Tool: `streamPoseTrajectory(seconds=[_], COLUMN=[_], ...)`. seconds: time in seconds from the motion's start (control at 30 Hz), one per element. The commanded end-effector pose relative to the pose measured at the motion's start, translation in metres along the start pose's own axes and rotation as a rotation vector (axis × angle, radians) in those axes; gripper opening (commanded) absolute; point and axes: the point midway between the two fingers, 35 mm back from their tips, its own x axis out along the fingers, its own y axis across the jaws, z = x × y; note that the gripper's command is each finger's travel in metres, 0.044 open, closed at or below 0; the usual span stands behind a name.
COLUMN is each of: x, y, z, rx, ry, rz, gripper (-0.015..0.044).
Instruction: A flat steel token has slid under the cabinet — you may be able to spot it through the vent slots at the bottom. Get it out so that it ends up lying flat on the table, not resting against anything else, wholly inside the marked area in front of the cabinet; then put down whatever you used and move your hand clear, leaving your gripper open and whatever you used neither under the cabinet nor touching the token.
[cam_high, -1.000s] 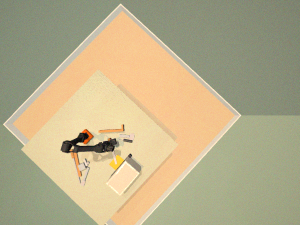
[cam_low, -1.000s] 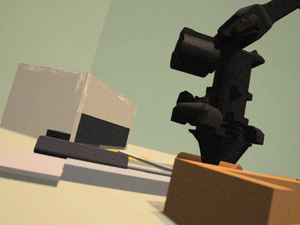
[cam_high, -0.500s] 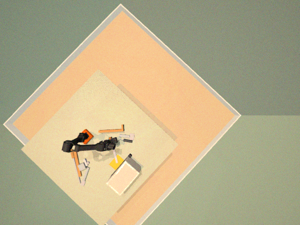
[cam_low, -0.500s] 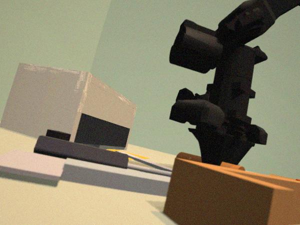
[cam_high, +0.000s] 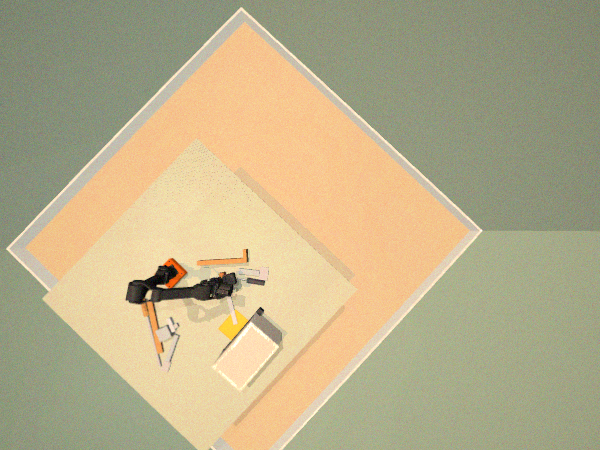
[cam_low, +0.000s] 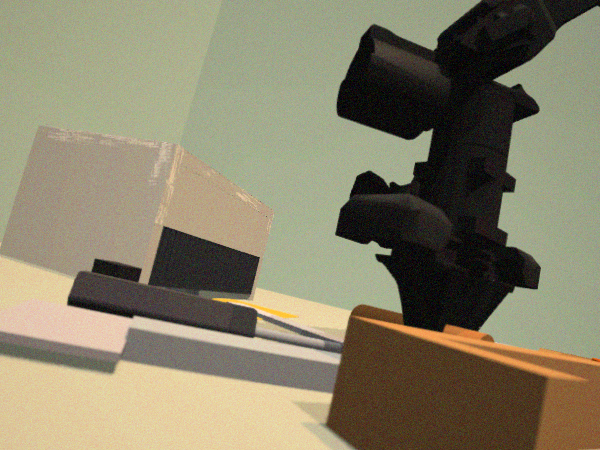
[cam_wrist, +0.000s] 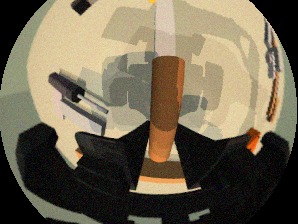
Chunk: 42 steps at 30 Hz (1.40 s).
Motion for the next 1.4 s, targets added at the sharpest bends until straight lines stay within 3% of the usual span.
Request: streamPoseTrajectory(seconds=[0.0,1.37], x=[-0.002,-0.003], y=[0.008,0.035], z=[-0.004,-0.021], rx=[-0.006,-0.006], ry=[0.003,0.005], rz=[0.011,0.014], gripper=[0.0000,0.0000])
